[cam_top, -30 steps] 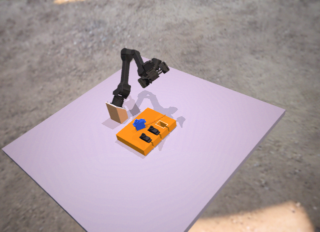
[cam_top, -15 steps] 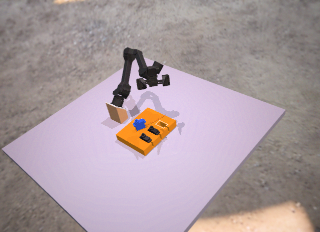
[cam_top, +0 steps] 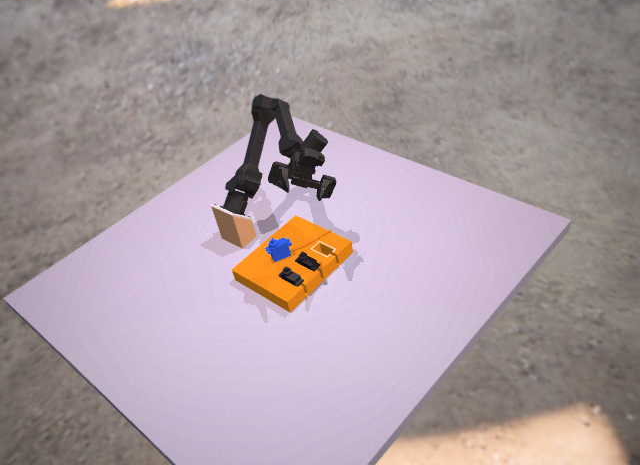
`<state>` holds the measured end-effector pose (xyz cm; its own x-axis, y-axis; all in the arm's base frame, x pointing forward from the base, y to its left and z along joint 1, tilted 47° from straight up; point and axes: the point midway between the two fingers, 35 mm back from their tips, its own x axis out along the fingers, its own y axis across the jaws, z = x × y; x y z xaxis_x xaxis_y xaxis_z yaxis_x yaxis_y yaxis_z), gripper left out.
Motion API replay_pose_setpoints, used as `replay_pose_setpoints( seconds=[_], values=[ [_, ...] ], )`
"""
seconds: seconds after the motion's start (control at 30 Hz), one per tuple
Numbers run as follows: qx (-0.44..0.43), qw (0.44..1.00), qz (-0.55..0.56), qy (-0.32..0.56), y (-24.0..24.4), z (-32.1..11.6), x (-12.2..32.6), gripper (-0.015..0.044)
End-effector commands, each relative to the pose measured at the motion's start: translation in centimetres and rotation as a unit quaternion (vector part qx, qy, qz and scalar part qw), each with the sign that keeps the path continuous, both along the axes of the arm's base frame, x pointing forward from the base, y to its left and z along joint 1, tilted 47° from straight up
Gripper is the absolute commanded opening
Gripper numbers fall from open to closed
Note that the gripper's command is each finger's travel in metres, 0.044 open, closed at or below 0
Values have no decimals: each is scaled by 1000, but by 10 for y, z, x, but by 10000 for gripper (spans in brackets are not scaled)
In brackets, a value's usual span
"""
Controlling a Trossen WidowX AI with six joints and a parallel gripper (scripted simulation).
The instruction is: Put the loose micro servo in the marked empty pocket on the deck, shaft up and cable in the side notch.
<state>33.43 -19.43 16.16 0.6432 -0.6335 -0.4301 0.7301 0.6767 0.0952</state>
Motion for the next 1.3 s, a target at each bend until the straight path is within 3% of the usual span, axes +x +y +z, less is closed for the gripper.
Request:
replay_pose_setpoints(
  seconds=[0.0,0.6,1.27],
  values=[
    [-7,998,37,57,1,-14,2,440],
    [-11,929,229,291,13,-82,-15,440],
    [32,762,496,415,45,-138,-53,440]
  ],
)
